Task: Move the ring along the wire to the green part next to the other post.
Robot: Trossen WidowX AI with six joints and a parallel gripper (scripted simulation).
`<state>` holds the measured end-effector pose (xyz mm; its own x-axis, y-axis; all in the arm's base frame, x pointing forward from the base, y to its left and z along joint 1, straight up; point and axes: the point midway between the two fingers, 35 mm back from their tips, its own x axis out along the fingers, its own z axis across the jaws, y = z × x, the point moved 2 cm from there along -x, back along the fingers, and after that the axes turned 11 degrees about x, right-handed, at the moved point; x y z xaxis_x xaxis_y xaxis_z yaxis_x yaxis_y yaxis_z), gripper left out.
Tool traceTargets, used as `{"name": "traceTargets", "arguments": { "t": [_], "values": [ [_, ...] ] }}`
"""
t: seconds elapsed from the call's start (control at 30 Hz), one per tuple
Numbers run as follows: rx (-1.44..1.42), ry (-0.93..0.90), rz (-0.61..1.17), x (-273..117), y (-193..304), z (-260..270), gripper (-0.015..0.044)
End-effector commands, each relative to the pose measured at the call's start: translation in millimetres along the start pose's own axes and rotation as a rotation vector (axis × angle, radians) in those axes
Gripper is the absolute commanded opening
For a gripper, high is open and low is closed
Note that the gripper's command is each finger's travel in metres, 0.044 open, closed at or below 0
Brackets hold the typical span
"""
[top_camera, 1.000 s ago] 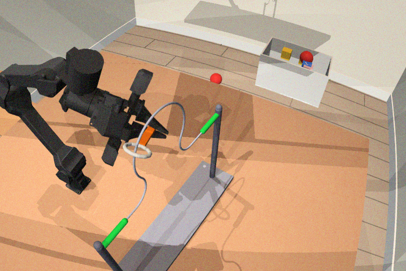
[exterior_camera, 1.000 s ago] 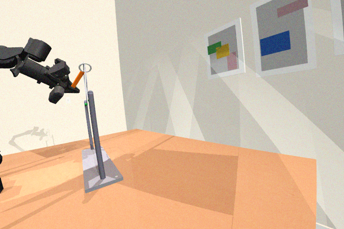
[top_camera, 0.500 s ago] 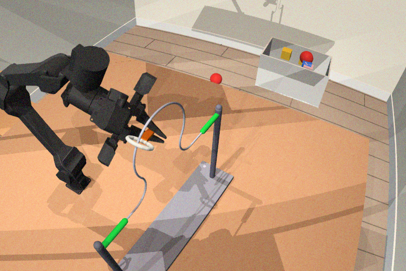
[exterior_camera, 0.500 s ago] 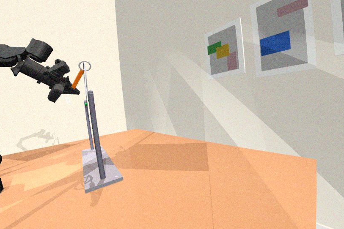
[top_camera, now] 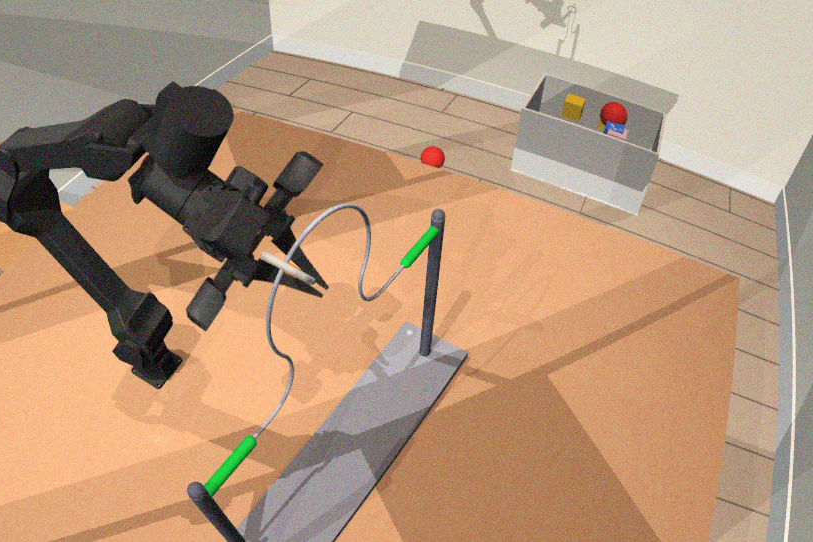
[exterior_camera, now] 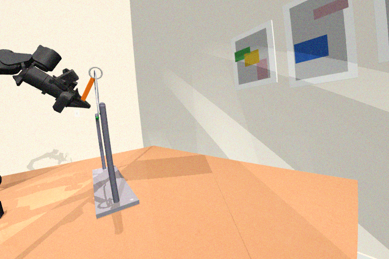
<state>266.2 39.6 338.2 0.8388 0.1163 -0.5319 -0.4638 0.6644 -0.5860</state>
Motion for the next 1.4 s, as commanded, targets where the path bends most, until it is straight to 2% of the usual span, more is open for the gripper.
{"name": "traceTargets", "arguments": {
  "t": [0.0,1.37],
  "values": [
    [-0.049,0.022,-0.021,-2.2,-3.0,0.9,-0.0150],
    [-0.531,0.332,-0.153,-2.4,-10.2,-16.7,-0.0150]
  ]
}}
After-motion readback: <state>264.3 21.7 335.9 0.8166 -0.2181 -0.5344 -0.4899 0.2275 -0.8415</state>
